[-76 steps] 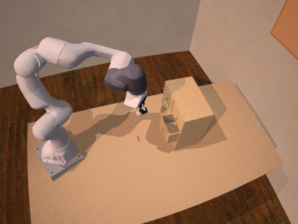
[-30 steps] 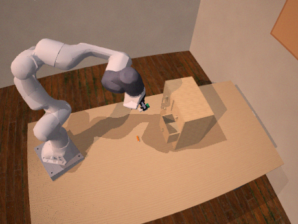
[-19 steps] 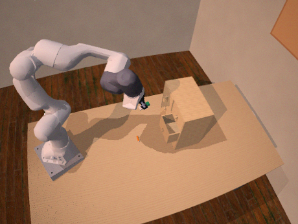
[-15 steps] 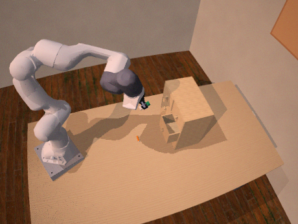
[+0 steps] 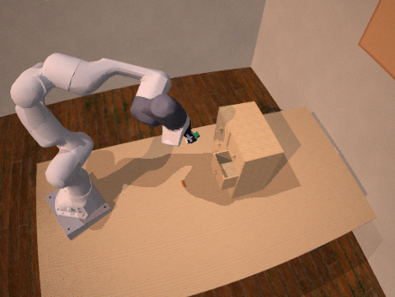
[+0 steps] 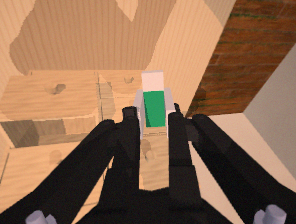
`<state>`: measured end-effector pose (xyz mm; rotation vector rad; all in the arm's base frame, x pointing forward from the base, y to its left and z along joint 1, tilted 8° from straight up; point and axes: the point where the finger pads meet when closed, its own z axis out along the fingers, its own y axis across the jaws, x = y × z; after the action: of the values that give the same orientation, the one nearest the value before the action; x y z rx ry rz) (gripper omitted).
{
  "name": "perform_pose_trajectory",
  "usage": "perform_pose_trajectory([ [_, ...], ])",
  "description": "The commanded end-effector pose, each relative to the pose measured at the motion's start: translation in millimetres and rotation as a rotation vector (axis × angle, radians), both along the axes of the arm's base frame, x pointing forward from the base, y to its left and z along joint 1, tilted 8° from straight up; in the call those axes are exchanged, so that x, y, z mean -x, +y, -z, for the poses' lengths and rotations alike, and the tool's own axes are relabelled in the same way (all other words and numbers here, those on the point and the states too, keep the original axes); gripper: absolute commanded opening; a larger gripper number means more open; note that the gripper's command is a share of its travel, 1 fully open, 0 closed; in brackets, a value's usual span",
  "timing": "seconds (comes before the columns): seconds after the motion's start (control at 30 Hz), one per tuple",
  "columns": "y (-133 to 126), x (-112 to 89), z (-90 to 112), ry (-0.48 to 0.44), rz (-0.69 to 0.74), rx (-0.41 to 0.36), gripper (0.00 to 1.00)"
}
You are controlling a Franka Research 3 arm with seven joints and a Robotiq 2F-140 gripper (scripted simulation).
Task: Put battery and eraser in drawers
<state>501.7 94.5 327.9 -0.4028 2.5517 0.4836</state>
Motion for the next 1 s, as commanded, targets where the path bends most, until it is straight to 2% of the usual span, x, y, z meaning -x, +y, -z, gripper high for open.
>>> perform_pose_trajectory([
  [0.0,-1.2,-2.2,-2.2,-0.023,-0.016,0.009,0.11],
  [0.33,-1.2,-2.2,-2.2,-0.023,-0.016,0.009,0.11],
  [0.37,4.0,-6.2,-8.3,-0.087,-0.023,-0.018,0.11],
  [0.97,4.0,-6.2,-8.3,-0.087,-0.023,-0.018,0.11],
])
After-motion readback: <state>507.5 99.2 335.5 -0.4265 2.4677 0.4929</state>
